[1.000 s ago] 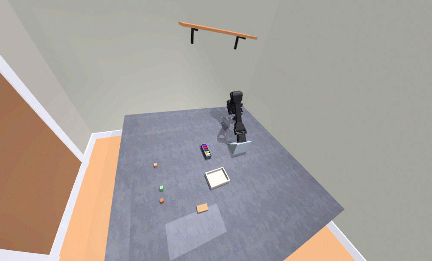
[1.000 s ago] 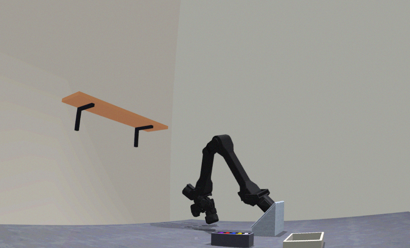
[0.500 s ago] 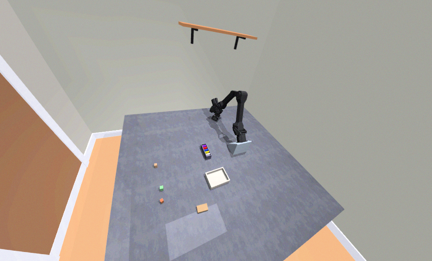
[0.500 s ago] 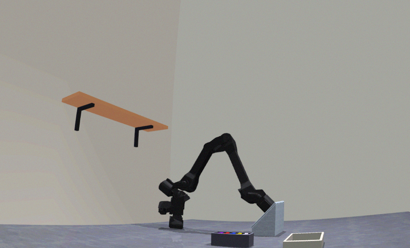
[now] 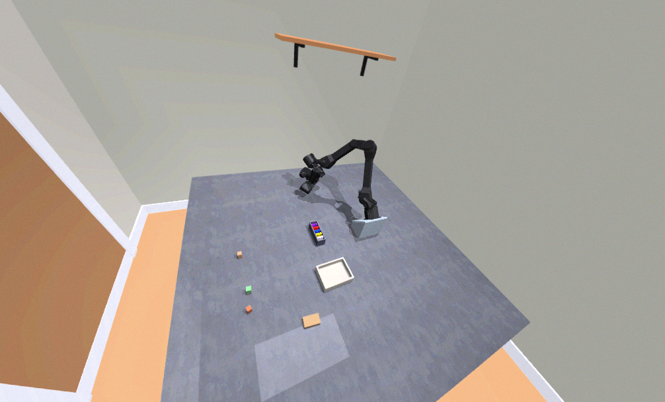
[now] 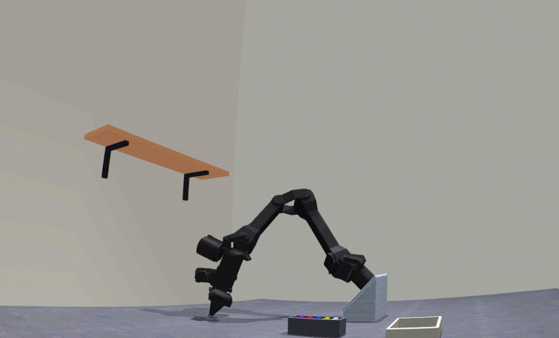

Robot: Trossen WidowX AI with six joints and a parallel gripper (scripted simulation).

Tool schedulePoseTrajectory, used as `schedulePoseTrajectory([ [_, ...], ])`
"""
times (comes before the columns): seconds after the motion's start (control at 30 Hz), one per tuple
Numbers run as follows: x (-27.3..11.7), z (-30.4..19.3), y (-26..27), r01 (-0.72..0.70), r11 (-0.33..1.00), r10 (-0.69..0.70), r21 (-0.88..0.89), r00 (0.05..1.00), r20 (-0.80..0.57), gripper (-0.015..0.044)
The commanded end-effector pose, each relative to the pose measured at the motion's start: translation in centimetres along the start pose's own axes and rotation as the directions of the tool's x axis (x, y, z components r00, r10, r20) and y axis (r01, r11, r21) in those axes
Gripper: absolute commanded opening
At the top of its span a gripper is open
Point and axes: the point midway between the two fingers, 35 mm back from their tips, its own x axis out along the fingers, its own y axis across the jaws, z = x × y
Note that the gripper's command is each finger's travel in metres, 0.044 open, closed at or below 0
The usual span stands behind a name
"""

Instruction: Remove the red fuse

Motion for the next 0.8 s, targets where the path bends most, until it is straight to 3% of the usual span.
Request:
schedulePoseTrajectory([
  [0.0,-2.0,-0.6,6.7,-0.153,0.986,0.151,-0.065,0.988,-0.044,0.0074],
  [0.33,-10.8,-6.2,19.6,-0.394,0.868,0.339,-0.301,0.915,-0.219,0.0074],
  [0.63,-18.8,-13.6,25.5,-0.428,0.668,0.282,-0.609,0.902,-0.325,0.0074],
  [0.77,-20.0,-15.1,26.0,-0.416,0.612,0.254,-0.673,0.909,-0.331,0.0074],
])
